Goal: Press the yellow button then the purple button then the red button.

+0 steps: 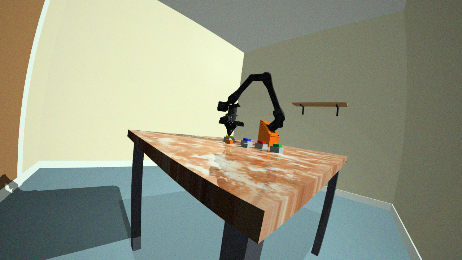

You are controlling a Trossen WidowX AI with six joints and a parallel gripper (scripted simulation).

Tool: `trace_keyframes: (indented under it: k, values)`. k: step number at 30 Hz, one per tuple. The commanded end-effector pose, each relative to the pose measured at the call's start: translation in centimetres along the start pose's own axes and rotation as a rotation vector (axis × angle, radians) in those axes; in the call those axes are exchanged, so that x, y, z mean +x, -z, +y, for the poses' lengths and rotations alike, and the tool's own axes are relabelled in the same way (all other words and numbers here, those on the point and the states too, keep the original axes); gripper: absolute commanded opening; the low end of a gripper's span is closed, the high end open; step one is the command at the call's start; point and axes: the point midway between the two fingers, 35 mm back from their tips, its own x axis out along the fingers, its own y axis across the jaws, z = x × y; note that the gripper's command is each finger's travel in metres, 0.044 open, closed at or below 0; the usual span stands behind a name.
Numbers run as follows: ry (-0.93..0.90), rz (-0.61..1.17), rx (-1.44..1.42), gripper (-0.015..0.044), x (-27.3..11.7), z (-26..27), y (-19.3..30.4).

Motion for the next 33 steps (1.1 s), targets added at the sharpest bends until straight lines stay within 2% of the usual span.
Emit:
trace_keyframes:
  k: [1, 6, 10, 16, 20, 27, 33]
  values:
    - [-0.012, 0.003, 0.009, 0.002, 0.3, 0.2, 0.2]
    - [-0.012, 0.003, 0.009, 0.002, 0.3, 0.2, 0.2]
    - [-0.01, 0.004, 0.01, 0.002, -3.1, 0.1, 0.2]
    - [-0.01, 0.004, 0.01, 0.002, -3.4, 0.1, 0.2]
    - [-0.008, 0.005, 0.011, 0.002, -8.9, 0.0, 0.2]
    - [-0.007, 0.005, 0.012, 0.002, -9.3, 0.2, 0.1]
    - [0.026, 0.007, 0.031, 0.002, -10.7, 7.6, -4.0]
